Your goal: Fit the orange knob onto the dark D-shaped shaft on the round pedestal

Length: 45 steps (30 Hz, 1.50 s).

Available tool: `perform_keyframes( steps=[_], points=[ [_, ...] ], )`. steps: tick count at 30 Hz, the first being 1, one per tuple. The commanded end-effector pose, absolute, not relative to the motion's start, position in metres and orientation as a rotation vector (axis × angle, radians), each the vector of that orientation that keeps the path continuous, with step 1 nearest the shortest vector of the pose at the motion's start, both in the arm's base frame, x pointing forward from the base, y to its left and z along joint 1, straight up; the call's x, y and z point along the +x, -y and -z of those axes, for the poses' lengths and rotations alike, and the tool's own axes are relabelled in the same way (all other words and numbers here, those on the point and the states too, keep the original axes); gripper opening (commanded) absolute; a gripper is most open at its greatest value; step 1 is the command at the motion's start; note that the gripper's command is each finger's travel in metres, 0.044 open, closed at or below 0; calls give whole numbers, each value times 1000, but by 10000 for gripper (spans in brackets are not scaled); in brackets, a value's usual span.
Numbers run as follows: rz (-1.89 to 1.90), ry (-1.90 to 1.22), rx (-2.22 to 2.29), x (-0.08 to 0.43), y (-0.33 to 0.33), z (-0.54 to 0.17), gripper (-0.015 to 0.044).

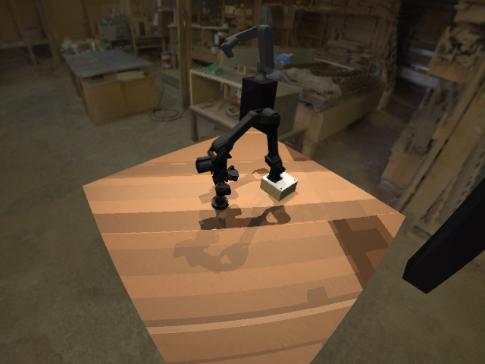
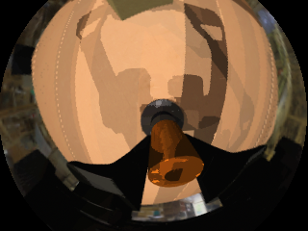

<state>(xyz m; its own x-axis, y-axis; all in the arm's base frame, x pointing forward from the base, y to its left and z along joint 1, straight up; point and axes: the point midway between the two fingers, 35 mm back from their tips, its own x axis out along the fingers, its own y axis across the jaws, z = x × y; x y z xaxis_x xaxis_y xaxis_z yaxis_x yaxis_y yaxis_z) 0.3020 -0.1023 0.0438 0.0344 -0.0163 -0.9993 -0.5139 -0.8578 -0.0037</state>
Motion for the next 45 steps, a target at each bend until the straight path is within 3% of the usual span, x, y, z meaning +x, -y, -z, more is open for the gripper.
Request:
perform_keyframes(
  steps=[1,29,45],
  points=[
    [-1886,-526,-1967,302,102,-43,0],
    [-1870,-547,-1951,302,103,-47,0],
    [-1196,-1179,-1262,302,103,-43,0]
  ],
)
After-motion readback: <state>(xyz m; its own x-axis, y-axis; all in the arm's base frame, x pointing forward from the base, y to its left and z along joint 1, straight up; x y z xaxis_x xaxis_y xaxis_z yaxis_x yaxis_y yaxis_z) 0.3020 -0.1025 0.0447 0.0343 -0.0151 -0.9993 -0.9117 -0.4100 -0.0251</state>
